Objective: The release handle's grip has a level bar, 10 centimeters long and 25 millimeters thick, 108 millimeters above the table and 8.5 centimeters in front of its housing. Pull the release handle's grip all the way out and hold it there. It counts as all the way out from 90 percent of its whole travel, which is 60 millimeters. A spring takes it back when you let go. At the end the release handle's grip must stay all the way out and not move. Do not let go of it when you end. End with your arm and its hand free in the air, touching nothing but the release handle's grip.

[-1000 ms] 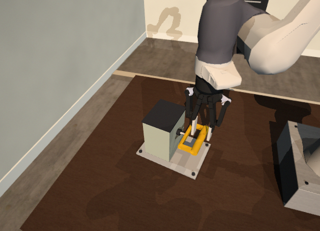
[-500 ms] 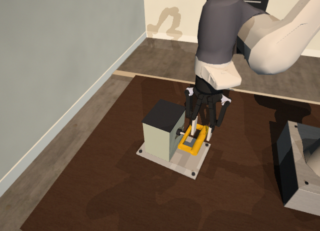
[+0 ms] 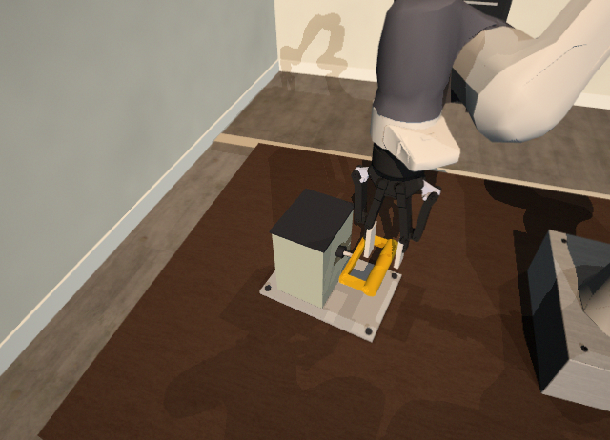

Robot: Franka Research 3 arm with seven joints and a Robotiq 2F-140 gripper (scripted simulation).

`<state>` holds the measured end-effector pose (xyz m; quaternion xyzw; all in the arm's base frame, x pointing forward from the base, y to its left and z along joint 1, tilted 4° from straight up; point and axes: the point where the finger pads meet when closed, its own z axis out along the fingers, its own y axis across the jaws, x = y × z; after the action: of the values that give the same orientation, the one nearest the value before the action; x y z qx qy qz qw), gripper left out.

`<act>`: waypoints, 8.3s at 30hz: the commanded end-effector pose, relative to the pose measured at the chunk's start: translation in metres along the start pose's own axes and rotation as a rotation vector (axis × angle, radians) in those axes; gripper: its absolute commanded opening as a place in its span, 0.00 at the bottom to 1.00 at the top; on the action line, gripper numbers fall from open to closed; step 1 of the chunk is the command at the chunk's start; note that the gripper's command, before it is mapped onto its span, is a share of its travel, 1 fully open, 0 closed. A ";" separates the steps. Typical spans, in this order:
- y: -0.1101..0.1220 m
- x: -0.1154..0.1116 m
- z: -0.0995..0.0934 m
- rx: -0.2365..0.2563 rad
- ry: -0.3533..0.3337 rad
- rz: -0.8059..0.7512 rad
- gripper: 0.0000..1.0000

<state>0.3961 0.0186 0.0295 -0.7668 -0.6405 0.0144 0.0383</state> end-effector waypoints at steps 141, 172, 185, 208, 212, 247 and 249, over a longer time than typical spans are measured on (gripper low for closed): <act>0.002 0.000 0.053 -0.003 -0.001 -0.002 0.31; 0.002 0.000 0.053 -0.003 -0.001 -0.002 0.31; 0.002 0.000 0.053 -0.003 -0.001 -0.002 0.00; 0.002 0.000 0.053 -0.003 -0.001 -0.002 0.00; 0.002 0.000 0.053 -0.003 -0.001 -0.002 0.00; 0.002 0.000 0.053 -0.003 -0.001 -0.002 0.00; 0.002 0.000 0.053 -0.003 -0.001 -0.002 0.00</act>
<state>0.3930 0.0202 -0.0239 -0.7651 -0.6426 0.0150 0.0378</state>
